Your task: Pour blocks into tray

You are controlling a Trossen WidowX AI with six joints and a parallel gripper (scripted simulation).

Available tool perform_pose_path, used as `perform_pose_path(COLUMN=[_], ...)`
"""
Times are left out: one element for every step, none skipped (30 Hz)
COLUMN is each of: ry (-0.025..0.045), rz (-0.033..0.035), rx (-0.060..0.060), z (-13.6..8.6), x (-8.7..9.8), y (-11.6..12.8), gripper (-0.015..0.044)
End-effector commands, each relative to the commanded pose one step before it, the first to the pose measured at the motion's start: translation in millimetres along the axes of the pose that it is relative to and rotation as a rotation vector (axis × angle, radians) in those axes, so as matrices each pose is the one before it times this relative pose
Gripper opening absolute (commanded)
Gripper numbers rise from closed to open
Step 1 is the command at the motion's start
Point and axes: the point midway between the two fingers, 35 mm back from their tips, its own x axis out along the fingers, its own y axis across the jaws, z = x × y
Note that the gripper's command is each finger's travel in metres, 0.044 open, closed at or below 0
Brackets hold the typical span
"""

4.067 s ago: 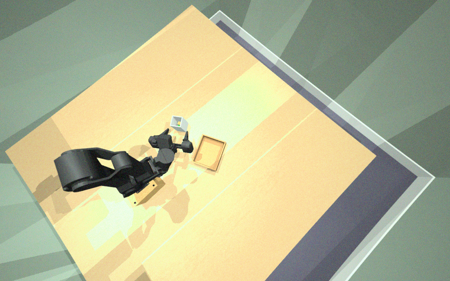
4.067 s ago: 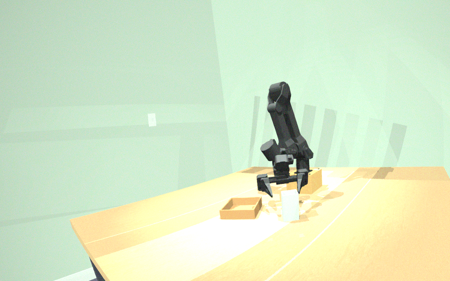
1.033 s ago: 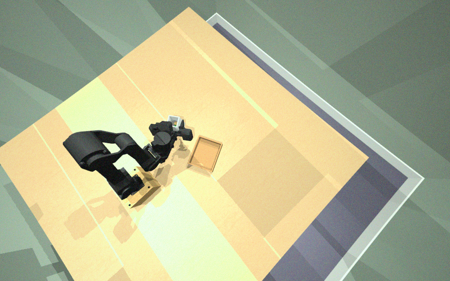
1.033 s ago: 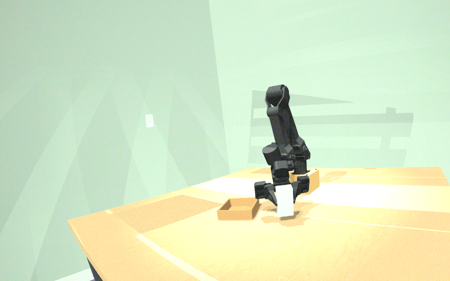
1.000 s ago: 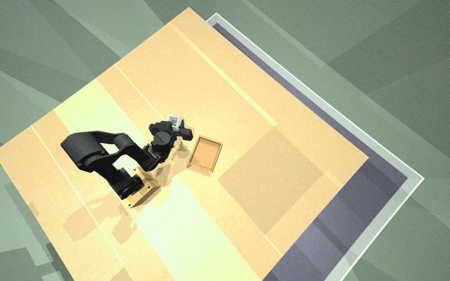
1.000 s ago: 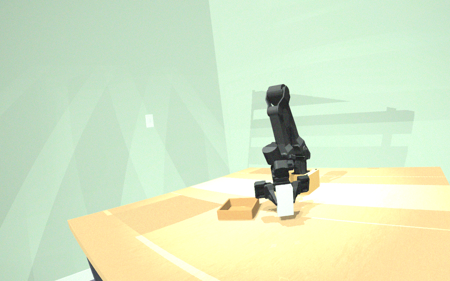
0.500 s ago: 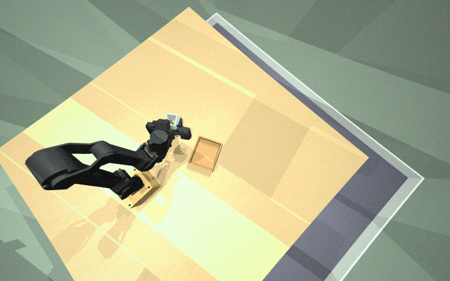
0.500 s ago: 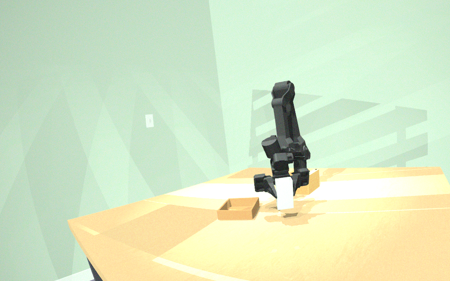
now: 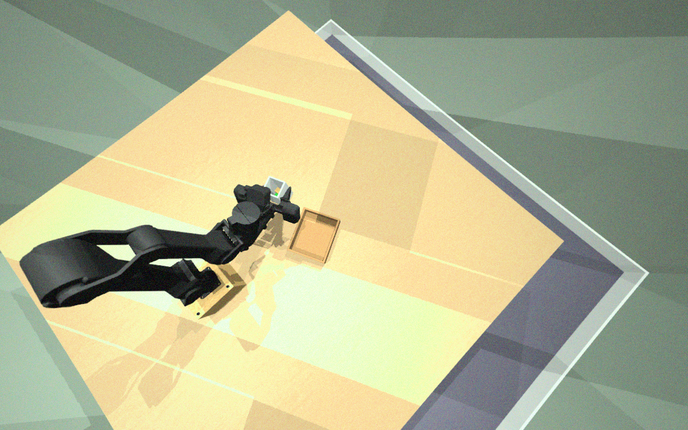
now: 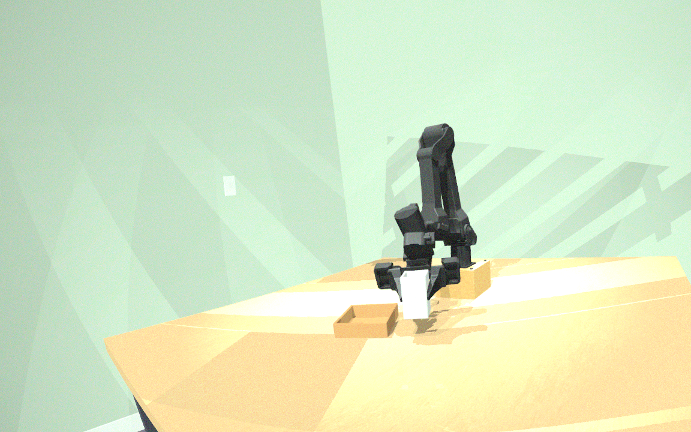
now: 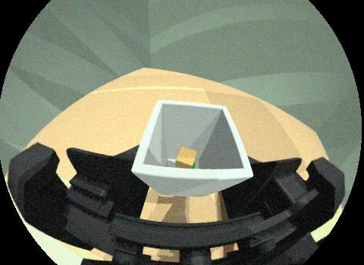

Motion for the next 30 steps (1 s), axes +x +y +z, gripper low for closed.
perform_pose_path(ry=[-0.0027, 0.0009, 0.00058, 0.00025, -0.00007, -0.0004, -0.00072, -0.00104, -0.00137, -0.00169, -0.00201, -0.00233, -0.00265, -0.00298, -0.0027, -0.00172, -0.00059, 0.0, 0.0, 0.0, 0.0, 0.0, 0.0, 0.0, 0.0, 0.0, 0.0, 0.0, 0.0, 0.0], rz=[-0.14123, -0.03842, -0.03843, -0.03844, -0.03844, -0.03844, -0.03844, -0.03844, -0.03843, -0.03842, -0.03841, -0.03845, -0.03845, -0.03842, -0.03168, -0.019, -0.00633, 0.0, 0.0, 0.0, 0.0, 0.0, 0.0, 0.0, 0.0, 0.0, 0.0, 0.0, 0.0, 0.0], rx=[0.0613, 0.0172, 0.0173, 0.0174, 0.0175, 0.0176, 0.0176, 0.0177, 0.0178, 0.0178, 0.0179, 0.018, 0.018, 0.0181, 0.015, 0.009, 0.003, 0.0, 0.0, 0.0, 0.0036, 0.0109, 0.0181, 0.0219, 0.0219, 0.0219, 0.0219, 0.0219, 0.0219, 0.0219], z=[3.52, 0.5, 0.59, 0.68, 0.76, 0.85, 0.94, 1.03, 1.12, 1.21, 1.3, 1.39, 1.48, 1.58, 1.38, 0.87, 0.3, 0.0, 0.0, 0.0, 0.0, 0.0, 0.0, 0.0, 0.0, 0.0, -0.01, -0.01, -0.01, -0.01], x=[-4.25, -0.7, -0.64, -0.57, -0.5, -0.44, -0.37, -0.3, -0.23, -0.16, -0.08, -0.04, 0.04, 0.11, 0.17, 0.16, 0.07, 0.0, 0.0, 0.0, 0.01, 0.03, 0.05, 0.07, 0.07, 0.07, 0.07, 0.07, 0.07, 0.07], y=[-33.41, -8.94, -8.96, -8.98, -8.99, -9.01, -9.02, -9.02, -9.03, -9.03, -9.03, -9.02, -9.02, -9.01, -7.42, -4.45, -1.48, 0.0, 0.0, 0.0, 0.0, 0.01, 0.02, 0.03, 0.03, 0.03, 0.03, 0.03, 0.03, 0.03], gripper=[0.0, 0.0, 0.0, 0.0, 0.0, 0.0, 0.0, 0.0, 0.0, 0.0, 0.0, 0.0, 0.0, 0.0, 0.0, 0.0, 0.0, 0.0, 0.0, 0.0, 0.0, 0.0, 0.0, 0.0, 0.0, 0.0, 0.0, 0.0, 0.0, 0.0])
